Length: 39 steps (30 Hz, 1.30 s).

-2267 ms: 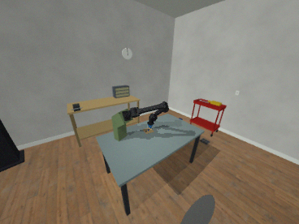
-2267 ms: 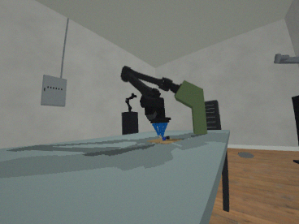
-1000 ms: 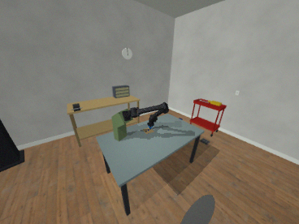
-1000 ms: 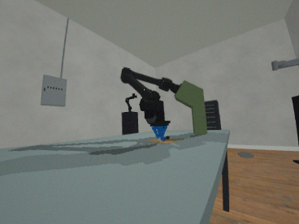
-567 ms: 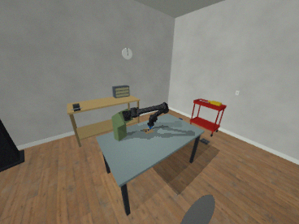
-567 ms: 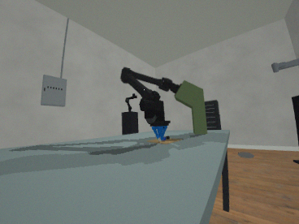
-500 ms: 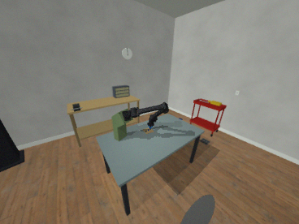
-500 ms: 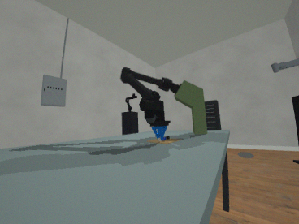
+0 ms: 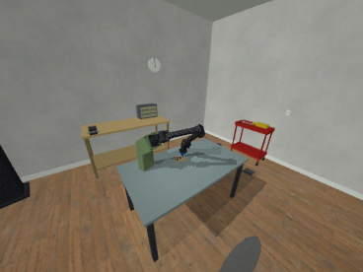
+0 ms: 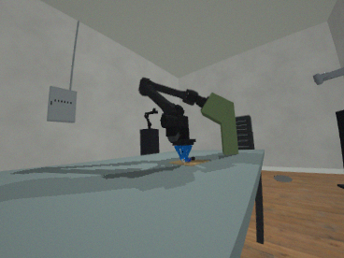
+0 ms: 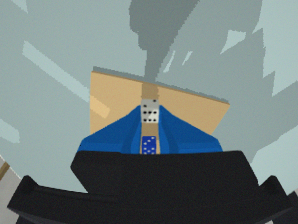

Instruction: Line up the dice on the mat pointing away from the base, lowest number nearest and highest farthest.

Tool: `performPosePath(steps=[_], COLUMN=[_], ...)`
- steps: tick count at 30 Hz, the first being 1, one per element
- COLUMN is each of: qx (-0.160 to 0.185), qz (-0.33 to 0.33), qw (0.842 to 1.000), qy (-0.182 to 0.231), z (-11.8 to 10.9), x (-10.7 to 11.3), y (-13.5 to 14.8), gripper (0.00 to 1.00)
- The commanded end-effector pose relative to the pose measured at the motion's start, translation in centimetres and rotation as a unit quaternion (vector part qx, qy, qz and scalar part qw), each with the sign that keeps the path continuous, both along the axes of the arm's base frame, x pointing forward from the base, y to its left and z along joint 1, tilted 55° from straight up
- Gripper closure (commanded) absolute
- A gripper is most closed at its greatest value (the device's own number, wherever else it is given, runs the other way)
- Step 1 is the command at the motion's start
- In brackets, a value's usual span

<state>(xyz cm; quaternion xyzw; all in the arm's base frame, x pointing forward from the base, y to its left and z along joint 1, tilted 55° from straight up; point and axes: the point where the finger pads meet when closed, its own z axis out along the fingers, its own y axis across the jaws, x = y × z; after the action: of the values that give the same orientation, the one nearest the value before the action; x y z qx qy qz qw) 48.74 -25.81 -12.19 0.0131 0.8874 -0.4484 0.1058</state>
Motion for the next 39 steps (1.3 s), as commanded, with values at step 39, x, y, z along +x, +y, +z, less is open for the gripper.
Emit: performPosePath(steps=[39], qx=[0.0], qz=[-0.002], qw=[1.0], qy=[0.002], z=[-0.2], x=[-1.13], y=[-0.43], gripper=[0.89])
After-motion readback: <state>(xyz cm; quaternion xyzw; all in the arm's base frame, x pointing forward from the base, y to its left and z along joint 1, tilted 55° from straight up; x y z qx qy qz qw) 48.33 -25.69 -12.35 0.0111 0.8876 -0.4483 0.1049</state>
